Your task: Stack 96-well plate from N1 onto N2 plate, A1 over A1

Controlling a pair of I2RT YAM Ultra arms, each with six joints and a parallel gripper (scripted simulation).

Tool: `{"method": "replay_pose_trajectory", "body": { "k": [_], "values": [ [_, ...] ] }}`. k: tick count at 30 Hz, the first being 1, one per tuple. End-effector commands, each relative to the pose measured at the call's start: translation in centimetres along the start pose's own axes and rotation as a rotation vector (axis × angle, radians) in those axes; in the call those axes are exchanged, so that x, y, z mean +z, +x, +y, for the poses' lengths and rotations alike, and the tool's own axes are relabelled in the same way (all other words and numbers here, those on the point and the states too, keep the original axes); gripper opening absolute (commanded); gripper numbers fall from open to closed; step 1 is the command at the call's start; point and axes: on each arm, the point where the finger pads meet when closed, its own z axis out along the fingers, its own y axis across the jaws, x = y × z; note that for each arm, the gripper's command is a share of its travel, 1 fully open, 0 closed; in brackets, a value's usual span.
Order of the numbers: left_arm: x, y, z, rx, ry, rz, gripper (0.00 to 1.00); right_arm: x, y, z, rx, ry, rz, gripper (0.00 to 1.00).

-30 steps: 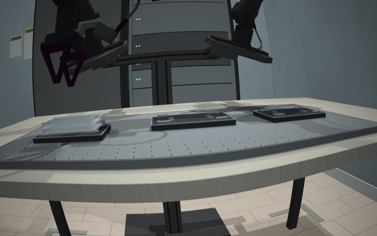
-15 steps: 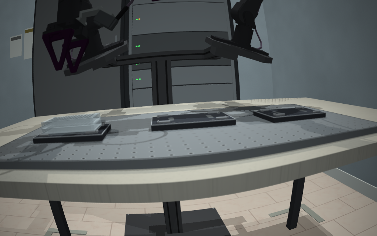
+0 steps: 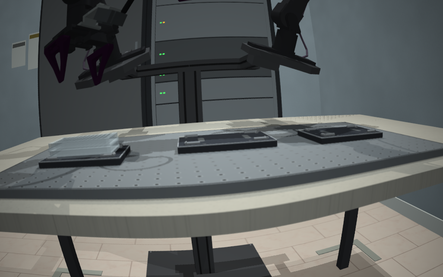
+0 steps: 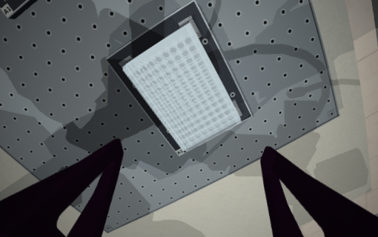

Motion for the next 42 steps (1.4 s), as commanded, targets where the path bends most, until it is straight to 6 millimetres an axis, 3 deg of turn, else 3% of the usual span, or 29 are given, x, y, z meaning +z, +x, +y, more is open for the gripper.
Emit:
{"method": "replay_pose_trajectory", "body": {
  "k": [1, 19, 25, 32, 42],
  "values": [
    [-0.7, -1.6, 0.2, -0.020, -0.003, -0.042, 1.00, -0.3, -1.2, -1.1, 0.159, 0.092, -0.086, 1.00],
    [-0.7, -1.6, 0.2, -0.020, -0.003, -0.042, 1.00, -1.2, 0.2, -0.8, 0.798, 0.319, -0.285, 1.00],
    [-0.7, -1.6, 0.2, -0.020, -0.003, -0.042, 1.00, -0.9, 0.8, 0.3, 0.984, 0.369, -0.331, 1.00],
    [-0.7, -1.6, 0.2, -0.020, -0.003, -0.042, 1.00, -0.3, 0.9, 2.0, 0.991, 0.345, -0.318, 1.00],
    [-0.7, -1.6, 0.2, -0.020, -0.003, -0.042, 1.00, -0.2, 0.9, 2.1, 0.986, 0.342, -0.315, 1.00]
  ]
}}
